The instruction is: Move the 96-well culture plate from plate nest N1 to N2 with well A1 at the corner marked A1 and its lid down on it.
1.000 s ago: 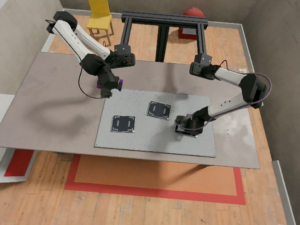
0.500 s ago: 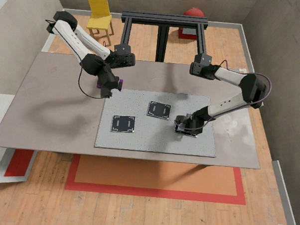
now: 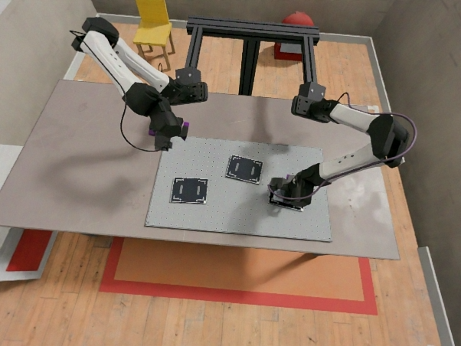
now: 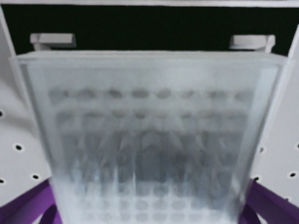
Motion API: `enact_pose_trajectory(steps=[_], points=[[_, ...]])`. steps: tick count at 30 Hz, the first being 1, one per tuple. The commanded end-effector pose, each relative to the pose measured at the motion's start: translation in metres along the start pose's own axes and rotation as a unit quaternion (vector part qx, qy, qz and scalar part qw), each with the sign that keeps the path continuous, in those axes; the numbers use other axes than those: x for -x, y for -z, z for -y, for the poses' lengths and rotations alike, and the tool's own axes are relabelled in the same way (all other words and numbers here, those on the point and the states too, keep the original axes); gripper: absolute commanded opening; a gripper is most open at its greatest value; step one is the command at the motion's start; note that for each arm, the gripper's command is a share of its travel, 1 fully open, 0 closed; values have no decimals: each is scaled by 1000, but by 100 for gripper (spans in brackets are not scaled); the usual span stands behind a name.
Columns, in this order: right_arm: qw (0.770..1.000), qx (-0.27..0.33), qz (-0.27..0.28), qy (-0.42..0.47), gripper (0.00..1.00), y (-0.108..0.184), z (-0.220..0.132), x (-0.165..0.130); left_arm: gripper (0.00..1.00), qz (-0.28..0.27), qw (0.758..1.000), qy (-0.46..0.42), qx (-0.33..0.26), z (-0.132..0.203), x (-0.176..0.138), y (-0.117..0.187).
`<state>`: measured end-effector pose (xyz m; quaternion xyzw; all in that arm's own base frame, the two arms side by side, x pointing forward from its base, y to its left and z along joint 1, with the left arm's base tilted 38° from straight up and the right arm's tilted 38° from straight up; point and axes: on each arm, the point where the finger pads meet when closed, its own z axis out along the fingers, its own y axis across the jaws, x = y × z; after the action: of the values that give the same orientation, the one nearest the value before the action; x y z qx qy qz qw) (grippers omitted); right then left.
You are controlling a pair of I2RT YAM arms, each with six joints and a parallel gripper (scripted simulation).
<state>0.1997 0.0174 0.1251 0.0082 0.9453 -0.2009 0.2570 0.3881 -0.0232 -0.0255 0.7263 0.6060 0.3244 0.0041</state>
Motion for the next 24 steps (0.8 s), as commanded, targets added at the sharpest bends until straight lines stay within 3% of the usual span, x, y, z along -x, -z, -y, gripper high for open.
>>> enact_pose_trajectory(steps=[1, 24], points=[[1000, 2, 3, 3, 100, 2, 0, 2, 0, 1, 1000, 4, 0, 0, -2, -6], [1000, 2, 3, 3, 100, 2, 0, 2, 0, 2, 1000, 1, -5, 5, -1, -11]])
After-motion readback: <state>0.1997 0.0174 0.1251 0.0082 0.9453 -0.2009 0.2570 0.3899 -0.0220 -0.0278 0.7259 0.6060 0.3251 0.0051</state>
